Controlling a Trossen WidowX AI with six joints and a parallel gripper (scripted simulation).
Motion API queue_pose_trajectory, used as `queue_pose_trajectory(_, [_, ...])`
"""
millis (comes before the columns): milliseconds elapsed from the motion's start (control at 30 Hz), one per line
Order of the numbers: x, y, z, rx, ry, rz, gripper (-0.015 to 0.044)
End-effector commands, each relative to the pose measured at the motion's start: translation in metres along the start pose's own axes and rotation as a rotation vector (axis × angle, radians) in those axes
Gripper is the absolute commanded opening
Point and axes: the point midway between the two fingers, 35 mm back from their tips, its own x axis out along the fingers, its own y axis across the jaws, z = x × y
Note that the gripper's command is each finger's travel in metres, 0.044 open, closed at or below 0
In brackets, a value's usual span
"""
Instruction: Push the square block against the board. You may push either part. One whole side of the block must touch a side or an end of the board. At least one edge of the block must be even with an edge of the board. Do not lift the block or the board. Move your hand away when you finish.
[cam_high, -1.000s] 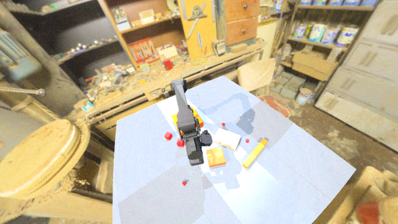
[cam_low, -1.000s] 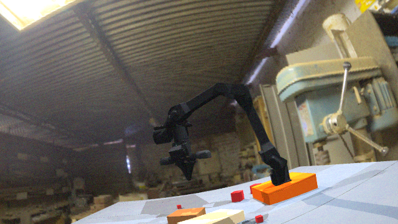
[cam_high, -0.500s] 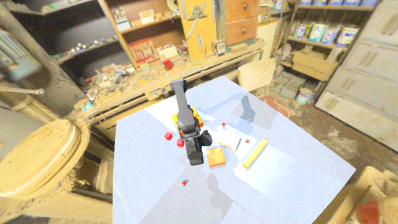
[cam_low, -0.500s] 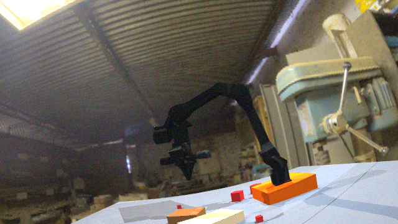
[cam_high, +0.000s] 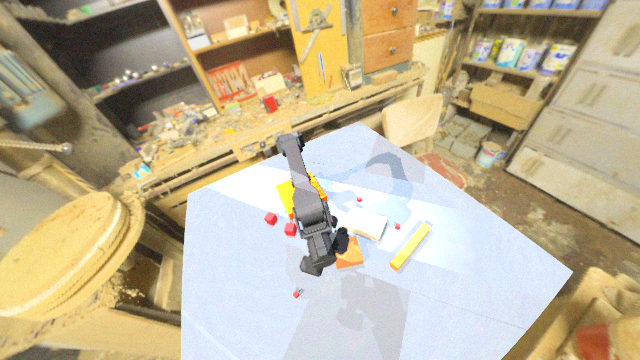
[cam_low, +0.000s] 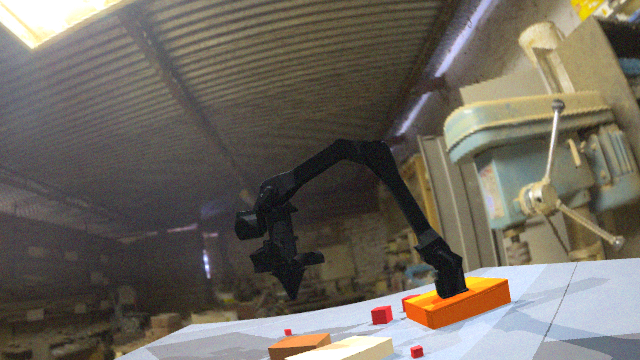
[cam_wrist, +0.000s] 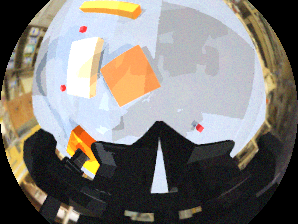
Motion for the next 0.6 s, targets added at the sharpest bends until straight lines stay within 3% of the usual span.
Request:
queue_pose_trajectory(0, [0.005,-0.004,0.007,0.111,0.001,-0.002,0.0000])
queue_pose_trajectory(567, [0.032,-0.019,0.040,0.703,-0.003,-0.001,0.0000])
